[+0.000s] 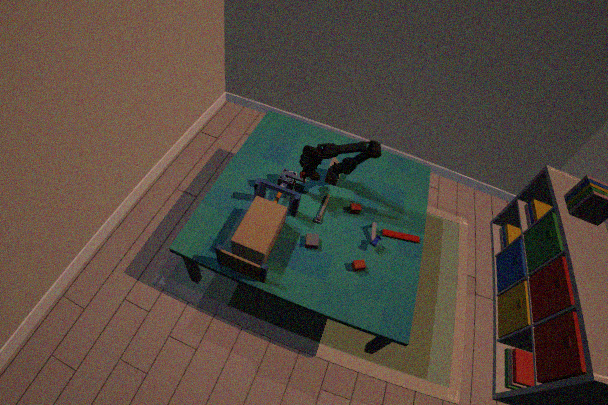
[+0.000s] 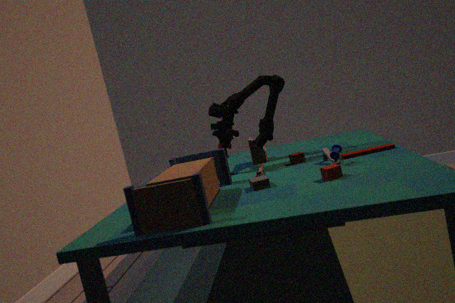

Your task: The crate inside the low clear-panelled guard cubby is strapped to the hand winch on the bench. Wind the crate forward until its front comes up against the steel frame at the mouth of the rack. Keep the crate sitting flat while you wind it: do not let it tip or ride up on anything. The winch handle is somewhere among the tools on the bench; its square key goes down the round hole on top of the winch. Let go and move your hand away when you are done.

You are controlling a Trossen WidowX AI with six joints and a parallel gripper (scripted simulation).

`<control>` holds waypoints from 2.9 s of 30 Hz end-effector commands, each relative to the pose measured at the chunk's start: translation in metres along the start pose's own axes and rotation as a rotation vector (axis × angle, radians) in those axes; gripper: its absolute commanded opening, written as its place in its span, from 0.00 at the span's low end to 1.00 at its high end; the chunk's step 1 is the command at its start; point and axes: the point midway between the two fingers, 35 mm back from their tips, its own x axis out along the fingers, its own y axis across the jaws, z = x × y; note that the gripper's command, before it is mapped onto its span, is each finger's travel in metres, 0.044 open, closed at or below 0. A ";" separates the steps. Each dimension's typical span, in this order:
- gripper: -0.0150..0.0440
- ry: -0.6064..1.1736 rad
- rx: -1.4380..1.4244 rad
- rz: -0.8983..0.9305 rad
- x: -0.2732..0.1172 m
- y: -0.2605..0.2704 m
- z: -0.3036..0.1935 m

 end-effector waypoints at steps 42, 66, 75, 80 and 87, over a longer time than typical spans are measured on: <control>0.25 0.014 0.010 -0.028 -0.007 -0.076 -0.018; 0.25 0.012 0.010 -0.032 -0.003 -0.112 -0.006; 0.25 0.011 0.010 -0.033 0.000 -0.124 0.001; 0.25 0.011 0.010 -0.033 0.002 -0.130 0.006; 0.25 0.010 0.010 -0.034 0.005 -0.137 0.013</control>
